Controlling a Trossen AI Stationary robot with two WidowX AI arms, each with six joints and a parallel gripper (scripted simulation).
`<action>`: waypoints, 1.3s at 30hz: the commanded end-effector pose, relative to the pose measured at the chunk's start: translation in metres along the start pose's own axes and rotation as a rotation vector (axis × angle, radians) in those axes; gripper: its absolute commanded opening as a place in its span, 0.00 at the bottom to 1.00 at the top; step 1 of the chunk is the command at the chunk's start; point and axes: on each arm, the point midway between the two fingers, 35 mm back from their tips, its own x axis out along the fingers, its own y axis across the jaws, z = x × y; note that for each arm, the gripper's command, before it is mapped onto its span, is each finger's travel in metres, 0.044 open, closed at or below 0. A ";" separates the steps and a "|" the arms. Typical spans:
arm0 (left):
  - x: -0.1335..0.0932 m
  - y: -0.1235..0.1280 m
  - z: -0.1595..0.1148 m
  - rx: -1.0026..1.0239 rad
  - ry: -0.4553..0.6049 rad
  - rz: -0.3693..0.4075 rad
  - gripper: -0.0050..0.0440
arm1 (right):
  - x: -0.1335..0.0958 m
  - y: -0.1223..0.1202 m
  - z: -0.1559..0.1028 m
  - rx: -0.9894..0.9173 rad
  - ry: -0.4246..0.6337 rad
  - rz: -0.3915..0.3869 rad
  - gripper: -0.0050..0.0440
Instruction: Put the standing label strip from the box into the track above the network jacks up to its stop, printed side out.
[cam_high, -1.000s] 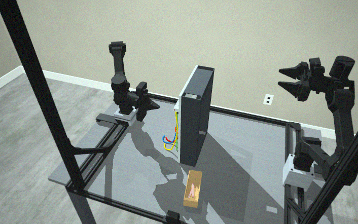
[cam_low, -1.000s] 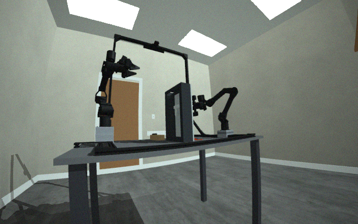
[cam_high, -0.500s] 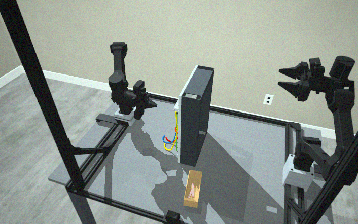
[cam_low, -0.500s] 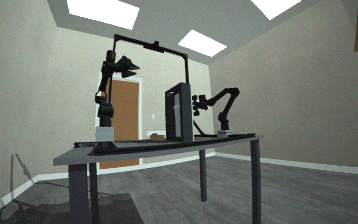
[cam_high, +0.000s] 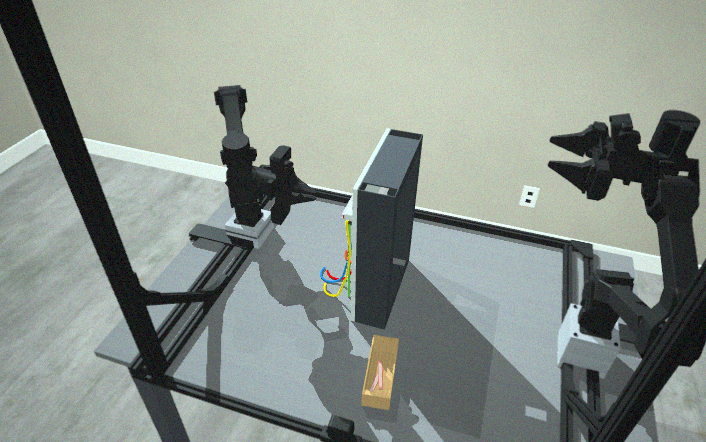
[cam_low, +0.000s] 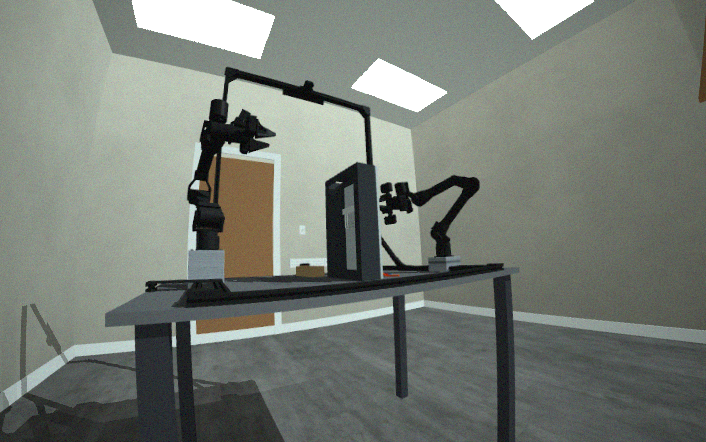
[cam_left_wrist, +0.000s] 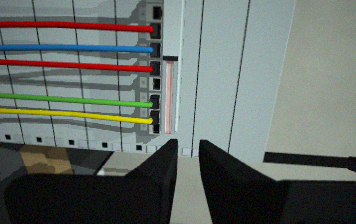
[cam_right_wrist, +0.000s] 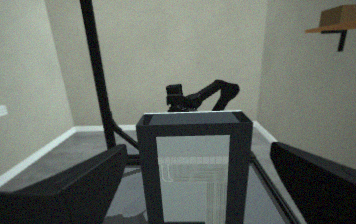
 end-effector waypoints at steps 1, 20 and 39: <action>0.000 -0.004 0.001 -0.006 0.005 -0.003 0.44 | 0.000 0.001 0.003 -0.007 -0.001 0.000 1.00; 0.000 -0.004 0.001 -0.006 0.005 -0.003 0.87 | 0.000 0.001 0.003 -0.007 -0.001 0.000 1.00; 0.000 -0.004 0.001 -0.006 0.005 -0.003 0.87 | 0.000 0.001 0.003 -0.007 -0.001 0.000 1.00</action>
